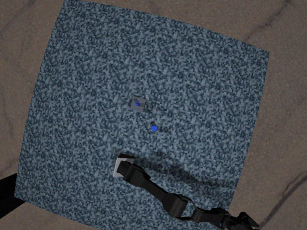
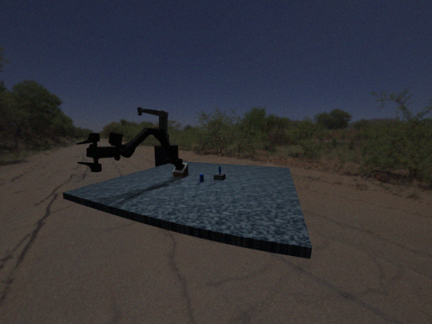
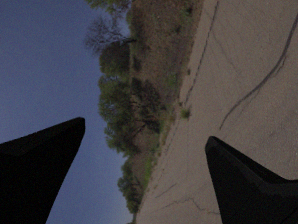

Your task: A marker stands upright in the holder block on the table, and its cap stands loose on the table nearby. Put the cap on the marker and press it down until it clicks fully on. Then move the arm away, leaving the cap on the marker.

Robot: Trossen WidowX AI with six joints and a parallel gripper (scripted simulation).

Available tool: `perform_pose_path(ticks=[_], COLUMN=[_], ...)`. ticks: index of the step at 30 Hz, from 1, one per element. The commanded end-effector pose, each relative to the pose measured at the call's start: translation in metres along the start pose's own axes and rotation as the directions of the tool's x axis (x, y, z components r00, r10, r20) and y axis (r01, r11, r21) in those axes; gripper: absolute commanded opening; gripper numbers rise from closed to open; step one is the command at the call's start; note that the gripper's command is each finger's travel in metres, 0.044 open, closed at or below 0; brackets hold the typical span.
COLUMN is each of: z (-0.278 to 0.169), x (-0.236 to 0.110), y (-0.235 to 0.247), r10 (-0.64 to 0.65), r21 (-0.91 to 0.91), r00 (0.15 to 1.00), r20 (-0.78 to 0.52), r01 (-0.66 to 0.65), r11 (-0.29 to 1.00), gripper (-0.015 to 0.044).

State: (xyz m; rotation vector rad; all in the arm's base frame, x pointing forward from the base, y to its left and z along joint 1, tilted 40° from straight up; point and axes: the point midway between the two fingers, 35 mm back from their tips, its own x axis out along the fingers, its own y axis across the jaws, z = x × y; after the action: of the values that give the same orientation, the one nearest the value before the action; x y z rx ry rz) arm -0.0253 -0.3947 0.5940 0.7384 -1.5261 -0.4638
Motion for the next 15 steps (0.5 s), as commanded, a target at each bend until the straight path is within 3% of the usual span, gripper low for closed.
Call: perform_pose_path(ticks=[1, 6, 15], z=[-0.002, -0.048, -0.156], x=[0.0, -0.006, -0.054], y=[-0.002, -0.05, -0.135], r10=[-0.006, -0.167, -0.493], r21=[0.0, -0.006, -0.132], r00=[1.0, 0.985, 0.853], r20=[-0.001, -0.036, -0.174], r01=[0.006, 0.167, 0.475], r11=[1.0, 0.986, 0.87], gripper=[0.0374, 0.0248, 0.0248])
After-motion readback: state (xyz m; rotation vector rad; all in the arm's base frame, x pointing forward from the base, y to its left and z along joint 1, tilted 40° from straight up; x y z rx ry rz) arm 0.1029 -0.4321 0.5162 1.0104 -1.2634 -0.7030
